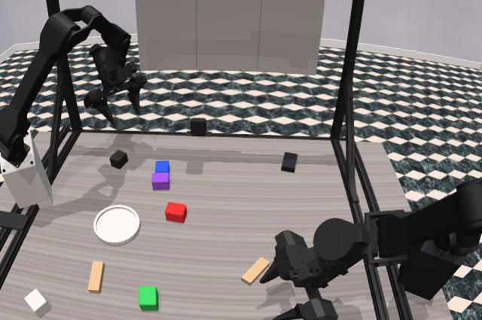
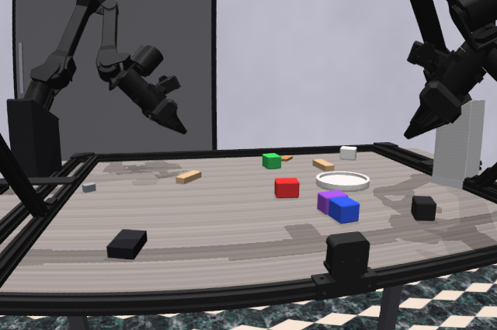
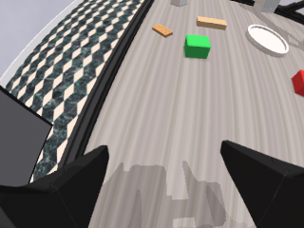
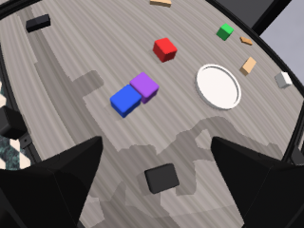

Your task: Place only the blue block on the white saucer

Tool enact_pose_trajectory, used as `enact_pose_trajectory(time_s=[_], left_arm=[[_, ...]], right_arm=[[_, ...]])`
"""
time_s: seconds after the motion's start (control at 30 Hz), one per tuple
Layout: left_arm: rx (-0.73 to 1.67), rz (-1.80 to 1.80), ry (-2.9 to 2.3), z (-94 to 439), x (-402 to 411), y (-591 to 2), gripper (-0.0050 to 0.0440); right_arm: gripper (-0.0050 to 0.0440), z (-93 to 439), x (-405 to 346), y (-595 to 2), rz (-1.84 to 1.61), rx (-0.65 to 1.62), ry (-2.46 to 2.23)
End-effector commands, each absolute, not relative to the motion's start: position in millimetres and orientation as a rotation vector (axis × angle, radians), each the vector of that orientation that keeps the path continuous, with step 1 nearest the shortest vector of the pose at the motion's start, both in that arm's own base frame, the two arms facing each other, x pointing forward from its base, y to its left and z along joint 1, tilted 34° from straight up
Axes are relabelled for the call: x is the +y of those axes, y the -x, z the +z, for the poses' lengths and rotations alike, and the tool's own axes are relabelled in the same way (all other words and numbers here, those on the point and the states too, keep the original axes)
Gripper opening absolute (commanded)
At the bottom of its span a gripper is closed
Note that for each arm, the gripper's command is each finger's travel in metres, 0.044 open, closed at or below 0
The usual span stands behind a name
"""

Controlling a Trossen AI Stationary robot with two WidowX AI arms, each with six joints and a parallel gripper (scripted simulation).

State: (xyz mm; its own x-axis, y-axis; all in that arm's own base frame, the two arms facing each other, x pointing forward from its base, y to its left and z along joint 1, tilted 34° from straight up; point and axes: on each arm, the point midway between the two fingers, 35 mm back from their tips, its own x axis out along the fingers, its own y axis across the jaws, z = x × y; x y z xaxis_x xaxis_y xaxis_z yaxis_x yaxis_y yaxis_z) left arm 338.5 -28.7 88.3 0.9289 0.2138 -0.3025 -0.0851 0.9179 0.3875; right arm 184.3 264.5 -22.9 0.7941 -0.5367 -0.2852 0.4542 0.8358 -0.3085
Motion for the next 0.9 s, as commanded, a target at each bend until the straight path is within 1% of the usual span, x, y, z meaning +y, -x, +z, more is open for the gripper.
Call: enact_pose_trajectory(time_s=[0.0, 0.63, 0.73, 0.87], left_arm=[[0.348, 0.157, -0.379, 88.3, -28.7, -338.5, 0.04], [0.345, 0.138, -0.382, 89.5, -29.9, -339.0, 0.04], [0.327, 0.041, -0.401, 96.5, -36.7, -340.5, 0.04], [0.248, -0.187, -0.465, 118.3, -51.7, -337.1, 0.04]], right_arm=[[0.04, -22.9, 264.5, -184.3, -0.538, 0.374, 0.23], [0.04, -23.8, 262.9, -186.7, -0.552, 0.385, 0.214], [0.04, -28.4, 255.4, -199.6, -0.622, 0.446, 0.125], [0.04, -37.1, 238.2, -233.2, -0.778, 0.595, -0.101]])
